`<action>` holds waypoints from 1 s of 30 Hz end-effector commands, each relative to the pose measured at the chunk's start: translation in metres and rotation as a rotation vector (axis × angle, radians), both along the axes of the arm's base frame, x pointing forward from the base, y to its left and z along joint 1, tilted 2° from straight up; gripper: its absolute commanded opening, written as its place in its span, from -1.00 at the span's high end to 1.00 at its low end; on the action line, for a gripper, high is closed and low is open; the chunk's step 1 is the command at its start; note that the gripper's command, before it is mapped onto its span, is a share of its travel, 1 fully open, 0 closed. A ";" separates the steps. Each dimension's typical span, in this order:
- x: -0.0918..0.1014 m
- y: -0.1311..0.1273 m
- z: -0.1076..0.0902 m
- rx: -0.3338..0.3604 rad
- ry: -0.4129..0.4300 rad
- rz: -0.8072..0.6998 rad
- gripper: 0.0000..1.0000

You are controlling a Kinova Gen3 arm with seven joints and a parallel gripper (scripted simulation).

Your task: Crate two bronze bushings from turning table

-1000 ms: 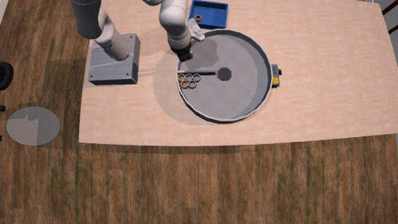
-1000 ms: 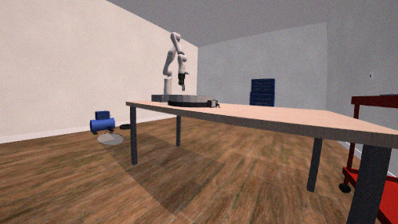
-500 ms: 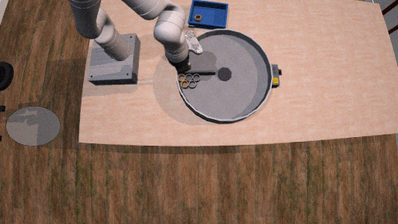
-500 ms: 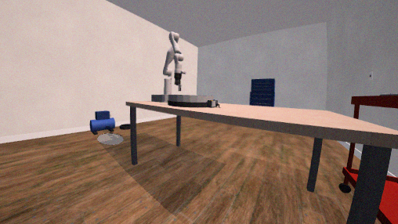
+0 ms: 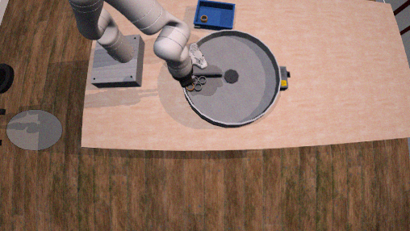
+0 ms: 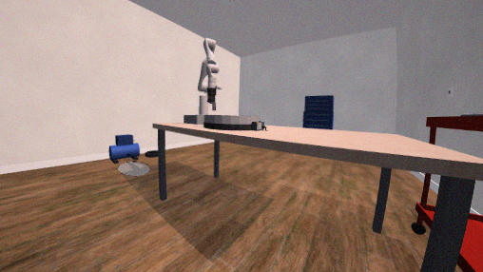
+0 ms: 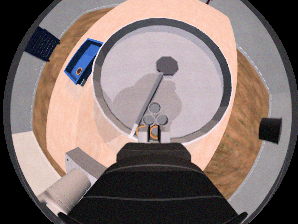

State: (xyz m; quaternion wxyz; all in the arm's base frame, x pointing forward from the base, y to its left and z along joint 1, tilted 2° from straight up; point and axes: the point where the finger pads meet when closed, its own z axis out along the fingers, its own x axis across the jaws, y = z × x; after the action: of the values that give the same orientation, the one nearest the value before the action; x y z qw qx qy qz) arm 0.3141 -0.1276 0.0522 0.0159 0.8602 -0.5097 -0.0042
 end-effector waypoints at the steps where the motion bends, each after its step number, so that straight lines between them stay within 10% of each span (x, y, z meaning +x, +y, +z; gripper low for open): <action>1: -0.003 -0.020 -0.002 0.002 0.000 -0.047 0.21; 30: -0.003 -0.021 -0.022 0.002 -0.002 -0.049 0.21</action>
State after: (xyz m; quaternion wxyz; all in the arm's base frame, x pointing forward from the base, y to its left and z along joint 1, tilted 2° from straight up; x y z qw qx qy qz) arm 0.3119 -0.1490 0.0347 0.0142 0.8477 -0.5303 -0.0025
